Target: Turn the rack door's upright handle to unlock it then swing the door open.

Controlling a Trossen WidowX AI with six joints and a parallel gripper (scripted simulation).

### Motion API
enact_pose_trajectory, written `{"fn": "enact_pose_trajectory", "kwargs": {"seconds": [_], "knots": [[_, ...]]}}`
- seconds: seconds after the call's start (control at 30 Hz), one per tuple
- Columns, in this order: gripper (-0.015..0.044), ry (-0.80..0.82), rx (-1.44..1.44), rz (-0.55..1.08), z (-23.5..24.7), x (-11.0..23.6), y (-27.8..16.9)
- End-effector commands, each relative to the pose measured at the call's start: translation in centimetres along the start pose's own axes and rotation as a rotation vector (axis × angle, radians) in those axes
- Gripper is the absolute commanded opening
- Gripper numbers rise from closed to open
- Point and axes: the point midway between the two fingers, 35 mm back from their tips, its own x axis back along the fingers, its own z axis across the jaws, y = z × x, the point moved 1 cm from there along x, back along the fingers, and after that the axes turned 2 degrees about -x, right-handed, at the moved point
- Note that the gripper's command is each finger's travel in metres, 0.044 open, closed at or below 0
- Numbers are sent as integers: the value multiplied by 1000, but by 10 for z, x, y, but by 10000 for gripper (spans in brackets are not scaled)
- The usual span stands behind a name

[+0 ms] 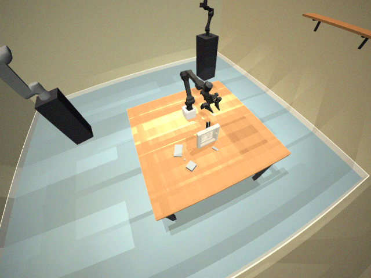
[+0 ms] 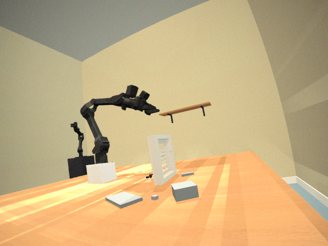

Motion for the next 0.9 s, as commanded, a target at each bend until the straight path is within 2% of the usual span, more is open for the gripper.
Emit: {"fn": "enact_pose_trajectory", "kwargs": {"seconds": [0.0, 0.43, 0.87], "knots": [[286, -2, -8, 133, -3, -13, -12], [286, -11, -36, 502, -10, -34, -49], [286, -14, -81, 870, -17, -36, -83]]}}
